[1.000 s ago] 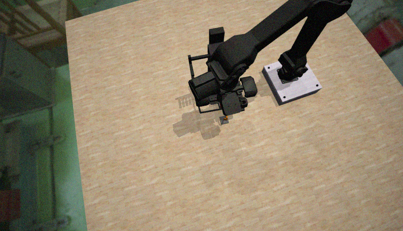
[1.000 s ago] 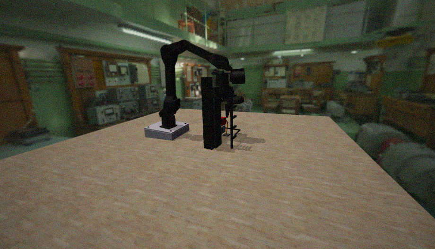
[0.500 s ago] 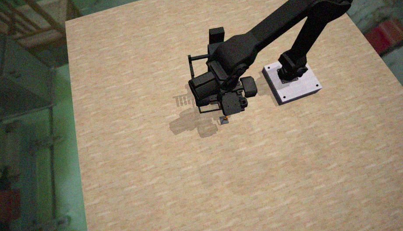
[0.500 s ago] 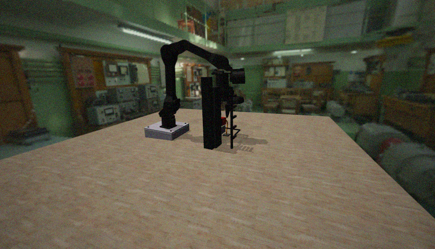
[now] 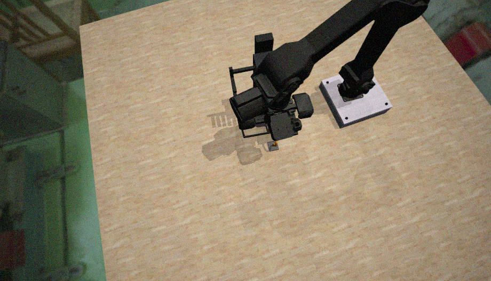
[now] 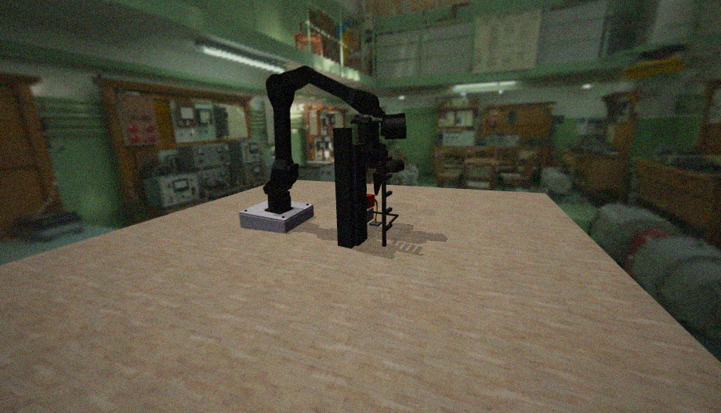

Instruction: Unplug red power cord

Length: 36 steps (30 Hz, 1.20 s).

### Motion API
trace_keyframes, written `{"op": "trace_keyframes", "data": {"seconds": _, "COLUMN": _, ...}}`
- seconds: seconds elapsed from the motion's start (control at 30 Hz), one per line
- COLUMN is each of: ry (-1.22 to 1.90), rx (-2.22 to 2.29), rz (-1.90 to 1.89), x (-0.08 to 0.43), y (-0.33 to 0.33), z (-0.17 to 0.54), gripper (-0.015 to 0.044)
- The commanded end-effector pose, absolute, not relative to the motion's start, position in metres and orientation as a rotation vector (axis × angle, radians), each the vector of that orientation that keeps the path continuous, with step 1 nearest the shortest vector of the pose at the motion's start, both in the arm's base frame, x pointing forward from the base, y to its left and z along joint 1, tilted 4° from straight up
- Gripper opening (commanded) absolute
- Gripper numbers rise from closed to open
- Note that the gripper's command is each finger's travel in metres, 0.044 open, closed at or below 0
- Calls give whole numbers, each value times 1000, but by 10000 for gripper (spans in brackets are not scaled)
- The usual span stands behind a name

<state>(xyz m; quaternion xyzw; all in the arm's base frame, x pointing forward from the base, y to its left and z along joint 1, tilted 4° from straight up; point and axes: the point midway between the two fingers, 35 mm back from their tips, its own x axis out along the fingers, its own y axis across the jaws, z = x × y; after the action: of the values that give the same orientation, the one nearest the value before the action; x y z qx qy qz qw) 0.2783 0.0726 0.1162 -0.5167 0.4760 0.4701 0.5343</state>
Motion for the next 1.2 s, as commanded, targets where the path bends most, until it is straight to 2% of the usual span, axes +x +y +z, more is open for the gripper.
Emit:
{"op": "trace_keyframes", "data": {"seconds": 0.0, "ry": 1145, "rx": -1230, "rz": 1131, "x": 276, "y": 72, "z": 112, "gripper": 160}}
{"op": "trace_keyframes", "data": {"seconds": 0.27, "ry": 1145, "rx": -1230, "rz": 1131, "x": 276, "y": 72, "z": 112, "gripper": 160}}
{"op": "trace_keyframes", "data": {"seconds": 1.07, "ry": 1134, "rx": -1231, "rz": 1120, "x": 278, "y": 73, "z": 116, "gripper": 0}}
{"op": "trace_keyframes", "data": {"seconds": 1.17, "ry": 1134, "rx": -1231, "rz": 1120, "x": 278, "y": 73, "z": 116, "gripper": 0}}
